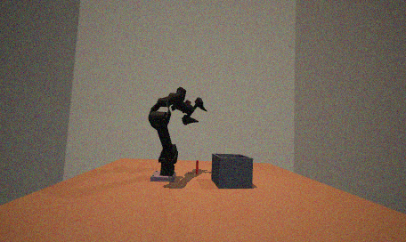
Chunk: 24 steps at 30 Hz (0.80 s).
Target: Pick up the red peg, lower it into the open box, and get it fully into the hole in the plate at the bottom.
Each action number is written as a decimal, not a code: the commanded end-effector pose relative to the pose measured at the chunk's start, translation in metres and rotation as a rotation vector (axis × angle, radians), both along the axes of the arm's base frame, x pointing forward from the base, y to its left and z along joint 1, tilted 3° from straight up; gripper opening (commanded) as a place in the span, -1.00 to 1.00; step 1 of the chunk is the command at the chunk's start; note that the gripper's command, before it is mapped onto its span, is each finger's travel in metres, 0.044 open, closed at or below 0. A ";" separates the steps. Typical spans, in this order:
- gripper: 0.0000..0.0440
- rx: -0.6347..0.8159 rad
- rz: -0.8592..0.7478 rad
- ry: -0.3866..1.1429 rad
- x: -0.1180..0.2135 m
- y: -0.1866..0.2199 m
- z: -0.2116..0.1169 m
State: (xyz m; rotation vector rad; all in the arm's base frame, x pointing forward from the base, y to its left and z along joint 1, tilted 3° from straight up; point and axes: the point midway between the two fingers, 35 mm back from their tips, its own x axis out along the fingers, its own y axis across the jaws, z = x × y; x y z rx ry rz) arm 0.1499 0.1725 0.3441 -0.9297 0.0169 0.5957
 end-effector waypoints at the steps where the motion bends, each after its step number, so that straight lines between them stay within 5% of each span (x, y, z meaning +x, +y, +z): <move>1: 1.00 0.070 -0.057 0.113 0.008 0.003 -0.011; 24: 1.00 0.468 -0.519 0.682 0.044 -0.012 -0.075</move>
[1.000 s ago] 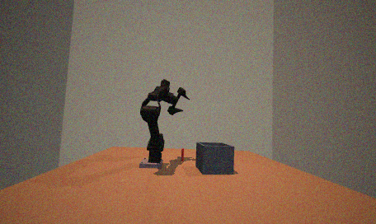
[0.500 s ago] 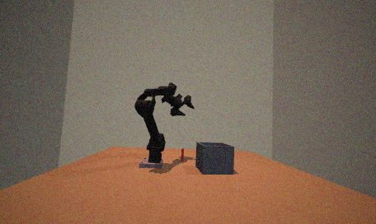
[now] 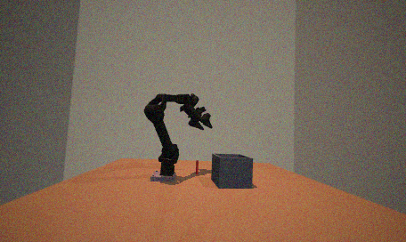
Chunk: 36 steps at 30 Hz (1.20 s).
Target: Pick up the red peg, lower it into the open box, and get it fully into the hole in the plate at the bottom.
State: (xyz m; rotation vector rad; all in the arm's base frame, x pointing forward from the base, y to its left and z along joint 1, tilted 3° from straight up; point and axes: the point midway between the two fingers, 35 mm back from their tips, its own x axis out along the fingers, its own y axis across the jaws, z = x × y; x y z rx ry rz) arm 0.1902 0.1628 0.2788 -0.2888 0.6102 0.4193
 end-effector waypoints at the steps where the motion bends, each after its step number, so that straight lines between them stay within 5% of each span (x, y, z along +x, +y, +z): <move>1: 1.00 0.054 -0.092 0.100 0.005 -0.003 -0.012; 36: 1.00 0.439 -1.013 0.854 -0.002 -0.037 -0.114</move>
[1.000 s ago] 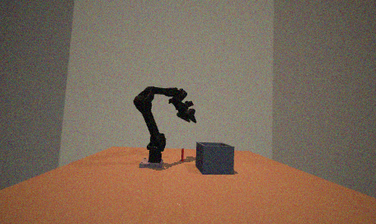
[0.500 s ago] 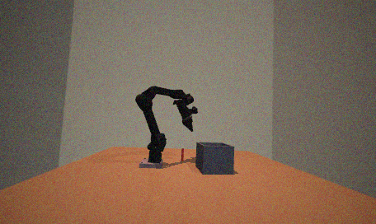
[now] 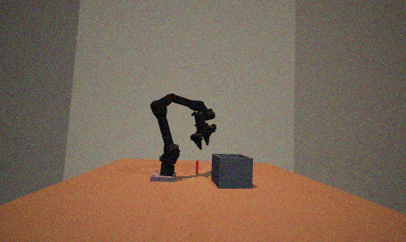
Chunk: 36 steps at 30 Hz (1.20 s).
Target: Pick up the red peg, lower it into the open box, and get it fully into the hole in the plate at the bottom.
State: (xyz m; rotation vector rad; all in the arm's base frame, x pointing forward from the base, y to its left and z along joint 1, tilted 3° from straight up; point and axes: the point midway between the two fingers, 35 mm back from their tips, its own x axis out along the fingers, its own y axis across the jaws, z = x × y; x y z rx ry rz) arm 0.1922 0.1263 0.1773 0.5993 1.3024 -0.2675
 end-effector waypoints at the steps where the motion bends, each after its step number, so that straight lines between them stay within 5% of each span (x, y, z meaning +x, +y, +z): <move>1: 1.00 0.022 -0.105 0.105 -0.005 -0.001 -0.015; 16: 1.00 0.028 -0.369 0.353 -0.025 -0.004 -0.058; 31: 0.99 0.018 -0.520 0.445 -0.034 -0.012 -0.109; 36: 0.79 0.024 -0.549 0.446 -0.032 -0.013 -0.121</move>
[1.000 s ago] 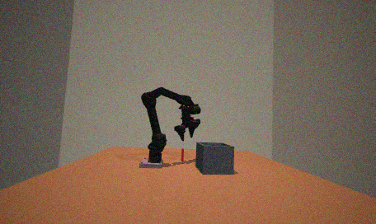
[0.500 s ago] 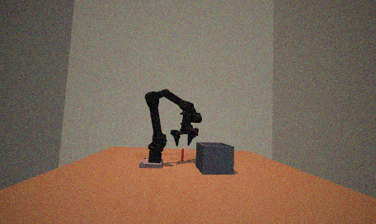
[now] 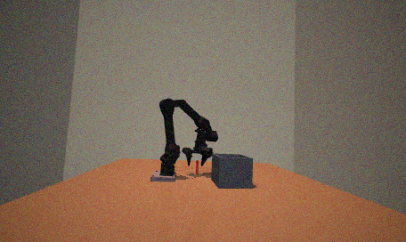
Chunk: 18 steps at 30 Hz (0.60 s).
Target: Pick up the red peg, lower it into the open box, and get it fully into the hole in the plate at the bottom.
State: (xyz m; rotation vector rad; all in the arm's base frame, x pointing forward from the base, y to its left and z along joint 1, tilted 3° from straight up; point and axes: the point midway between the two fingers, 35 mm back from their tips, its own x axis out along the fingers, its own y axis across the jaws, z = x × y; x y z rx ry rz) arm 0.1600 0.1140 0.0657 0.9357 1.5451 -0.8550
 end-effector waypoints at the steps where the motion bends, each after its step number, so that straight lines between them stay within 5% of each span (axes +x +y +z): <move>1: 0.69 0.002 -0.024 0.010 0.001 0.000 -0.011; 15: -0.92 0.028 -0.011 0.016 0.010 0.004 -0.021; 18: -1.00 0.056 -0.007 -0.001 0.013 0.006 -0.016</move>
